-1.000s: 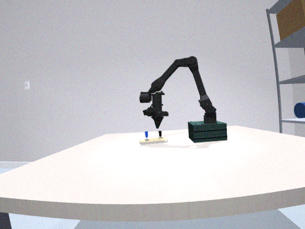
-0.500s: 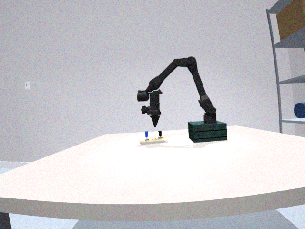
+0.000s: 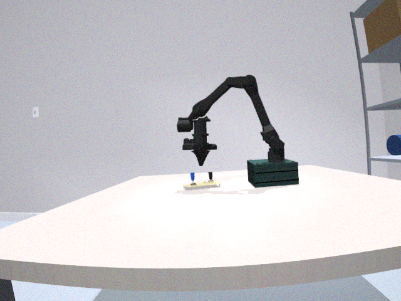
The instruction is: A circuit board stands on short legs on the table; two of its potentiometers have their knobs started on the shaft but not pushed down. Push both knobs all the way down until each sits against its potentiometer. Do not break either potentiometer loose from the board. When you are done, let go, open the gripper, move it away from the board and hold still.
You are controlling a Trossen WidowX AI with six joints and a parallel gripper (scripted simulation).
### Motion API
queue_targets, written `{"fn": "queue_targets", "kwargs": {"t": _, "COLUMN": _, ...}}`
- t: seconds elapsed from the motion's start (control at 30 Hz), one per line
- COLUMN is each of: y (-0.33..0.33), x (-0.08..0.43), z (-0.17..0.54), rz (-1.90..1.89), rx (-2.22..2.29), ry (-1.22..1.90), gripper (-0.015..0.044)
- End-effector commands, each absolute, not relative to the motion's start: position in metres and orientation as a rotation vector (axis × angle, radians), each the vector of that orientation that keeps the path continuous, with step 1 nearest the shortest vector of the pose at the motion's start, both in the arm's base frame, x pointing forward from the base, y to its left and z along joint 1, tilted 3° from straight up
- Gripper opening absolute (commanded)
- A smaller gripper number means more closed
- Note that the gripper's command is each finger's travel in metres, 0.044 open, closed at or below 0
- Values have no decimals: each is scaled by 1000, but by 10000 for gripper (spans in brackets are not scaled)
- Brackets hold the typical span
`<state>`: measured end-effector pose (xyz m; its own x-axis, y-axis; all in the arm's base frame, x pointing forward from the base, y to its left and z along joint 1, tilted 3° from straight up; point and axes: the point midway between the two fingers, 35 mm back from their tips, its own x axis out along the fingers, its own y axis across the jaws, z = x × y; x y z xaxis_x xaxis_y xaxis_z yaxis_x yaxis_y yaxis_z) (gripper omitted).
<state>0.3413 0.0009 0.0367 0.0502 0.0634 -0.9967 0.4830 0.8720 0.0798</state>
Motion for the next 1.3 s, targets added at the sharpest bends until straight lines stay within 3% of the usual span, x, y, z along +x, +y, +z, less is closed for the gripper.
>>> {"fn": "queue_targets", "kwargs": {"t": 0.0, "y": 2, "x": 344, "z": 36, "rz": -441, "rx": 550, "ry": 1494, "gripper": 0}}
{"fn": "queue_targets", "kwargs": {"t": 1.27, "y": 18, "x": 370, "z": 52, "rz": -1453, "rx": 1530, "ry": 1037, "gripper": 0}}
